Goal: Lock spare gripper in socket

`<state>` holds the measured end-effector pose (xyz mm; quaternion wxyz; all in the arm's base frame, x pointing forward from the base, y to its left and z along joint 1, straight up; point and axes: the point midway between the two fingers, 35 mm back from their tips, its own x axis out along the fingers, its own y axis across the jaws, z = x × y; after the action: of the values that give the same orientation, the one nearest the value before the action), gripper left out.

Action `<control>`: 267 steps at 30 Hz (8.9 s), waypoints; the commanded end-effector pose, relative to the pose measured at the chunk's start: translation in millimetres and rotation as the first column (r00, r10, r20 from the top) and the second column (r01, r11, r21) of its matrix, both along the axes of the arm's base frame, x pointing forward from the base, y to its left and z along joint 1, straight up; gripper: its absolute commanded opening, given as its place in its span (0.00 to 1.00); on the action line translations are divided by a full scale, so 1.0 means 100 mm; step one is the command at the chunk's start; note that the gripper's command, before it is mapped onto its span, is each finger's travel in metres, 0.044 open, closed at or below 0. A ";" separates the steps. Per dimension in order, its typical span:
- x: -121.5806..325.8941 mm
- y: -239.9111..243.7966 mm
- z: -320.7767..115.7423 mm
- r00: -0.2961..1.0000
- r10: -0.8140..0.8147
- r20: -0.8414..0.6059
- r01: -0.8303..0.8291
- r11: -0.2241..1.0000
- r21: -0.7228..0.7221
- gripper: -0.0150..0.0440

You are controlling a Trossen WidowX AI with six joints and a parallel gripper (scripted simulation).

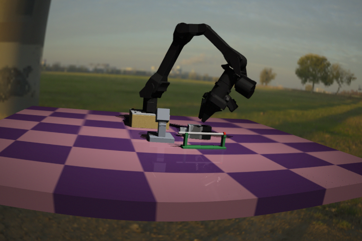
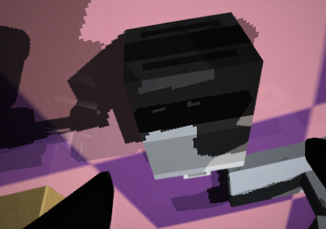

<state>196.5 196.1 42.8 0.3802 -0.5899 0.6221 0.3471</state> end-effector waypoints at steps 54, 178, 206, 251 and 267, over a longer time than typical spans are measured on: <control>0.01 -0.01 -0.44 1.000 -0.003 0.000 0.003 1.000 -0.009 0.34; 0.38 -1.45 1.02 0.983 0.178 -0.033 -0.006 0.216 0.976 0.25; 0.52 -1.82 1.24 0.947 0.017 0.322 -0.322 0.051 0.945 0.25; 0.75 -1.80 0.58 0.915 0.060 0.399 -0.402 0.044 0.915 0.25; 0.74 -1.81 0.59 0.916 0.065 0.395 -0.399 0.048 0.916 0.34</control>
<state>269.9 14.9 101.5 0.6879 -0.3092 0.0680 0.6532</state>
